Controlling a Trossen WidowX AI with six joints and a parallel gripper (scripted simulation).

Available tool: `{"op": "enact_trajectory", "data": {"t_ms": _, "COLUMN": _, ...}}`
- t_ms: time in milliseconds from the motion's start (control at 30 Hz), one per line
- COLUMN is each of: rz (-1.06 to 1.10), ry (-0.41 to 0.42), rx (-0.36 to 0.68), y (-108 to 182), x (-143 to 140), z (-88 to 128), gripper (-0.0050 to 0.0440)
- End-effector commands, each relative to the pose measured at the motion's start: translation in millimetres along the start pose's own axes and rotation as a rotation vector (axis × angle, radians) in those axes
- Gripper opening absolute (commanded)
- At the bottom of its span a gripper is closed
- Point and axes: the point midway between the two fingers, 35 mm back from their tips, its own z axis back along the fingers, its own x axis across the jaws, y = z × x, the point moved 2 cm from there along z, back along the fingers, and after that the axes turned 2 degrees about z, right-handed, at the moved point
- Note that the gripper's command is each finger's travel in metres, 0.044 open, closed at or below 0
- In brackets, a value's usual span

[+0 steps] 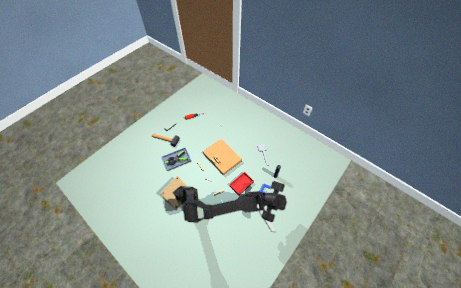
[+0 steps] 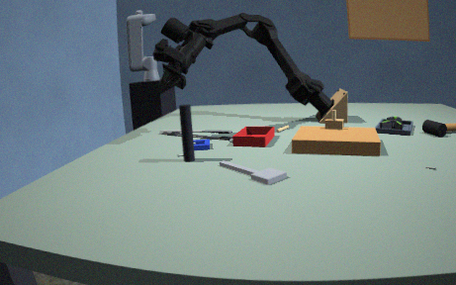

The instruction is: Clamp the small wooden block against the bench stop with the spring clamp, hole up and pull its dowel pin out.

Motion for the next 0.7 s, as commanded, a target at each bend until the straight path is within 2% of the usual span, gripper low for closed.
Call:
{"op": "enact_trajectory", "data": {"t_ms": 0, "rz": 0.0, "ry": 0.0, "rx": 0.0, "y": 0.0, "x": 0.0, "z": 0.0, "gripper": 0.0}}
{"op": "enact_trajectory", "data": {"t_ms": 533, "rz": 0.0, "ry": 0.0, "rx": 0.0, "y": 0.0, "x": 0.0, "z": 0.0, "gripper": 0.0}}
{"op": "enact_trajectory", "data": {"t_ms": 667, "rz": 0.0, "ry": 0.0, "rx": 0.0, "y": -3.8, "x": 2.8, "z": 4.9, "gripper": 0.0096}}
